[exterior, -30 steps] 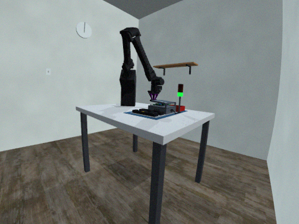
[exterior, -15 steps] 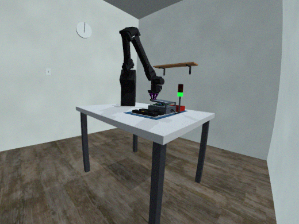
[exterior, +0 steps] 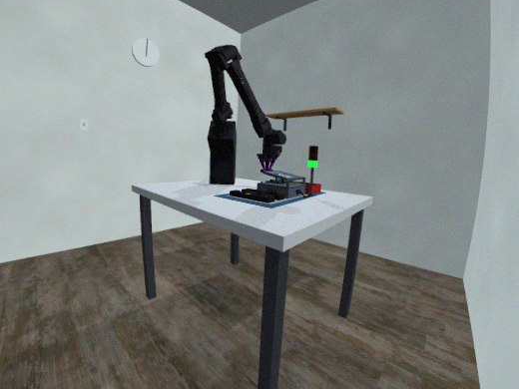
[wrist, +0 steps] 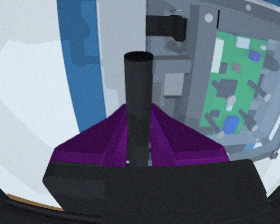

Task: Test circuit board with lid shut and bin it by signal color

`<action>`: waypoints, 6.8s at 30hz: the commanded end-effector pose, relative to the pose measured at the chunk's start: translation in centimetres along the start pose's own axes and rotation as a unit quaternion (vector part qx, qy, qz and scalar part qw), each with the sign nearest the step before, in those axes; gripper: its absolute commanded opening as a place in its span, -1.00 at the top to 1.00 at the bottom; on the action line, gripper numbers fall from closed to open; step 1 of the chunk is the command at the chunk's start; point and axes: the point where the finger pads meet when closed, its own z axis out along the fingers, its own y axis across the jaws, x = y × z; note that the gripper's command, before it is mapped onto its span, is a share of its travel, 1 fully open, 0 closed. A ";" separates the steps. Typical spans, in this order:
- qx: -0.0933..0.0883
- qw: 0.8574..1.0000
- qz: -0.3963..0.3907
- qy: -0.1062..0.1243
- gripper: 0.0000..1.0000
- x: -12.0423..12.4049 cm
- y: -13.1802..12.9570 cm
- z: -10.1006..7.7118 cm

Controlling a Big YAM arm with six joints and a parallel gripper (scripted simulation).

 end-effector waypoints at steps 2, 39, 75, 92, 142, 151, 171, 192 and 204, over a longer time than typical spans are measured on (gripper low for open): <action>0.015 1.000 0.001 -0.001 1.00 -0.3 -0.6 -2.6; 0.026 1.000 0.012 -0.003 1.00 0.0 -6.7 -11.5; 0.037 0.999 0.013 -0.007 1.00 0.0 -13.2 -16.1; 0.037 0.999 0.013 -0.007 1.00 0.0 -13.2 -16.1; 0.035 0.999 0.011 -0.007 1.00 -0.1 -13.4 -16.1; 0.034 0.999 0.009 -0.006 1.00 -0.2 -13.7 -16.1; 0.034 0.999 0.010 -0.006 1.00 -0.2 -13.7 -16.2; 0.033 0.999 0.009 -0.006 1.00 -0.3 -13.9 -16.2; 0.033 0.999 0.009 -0.006 1.00 -0.3 -13.9 -16.2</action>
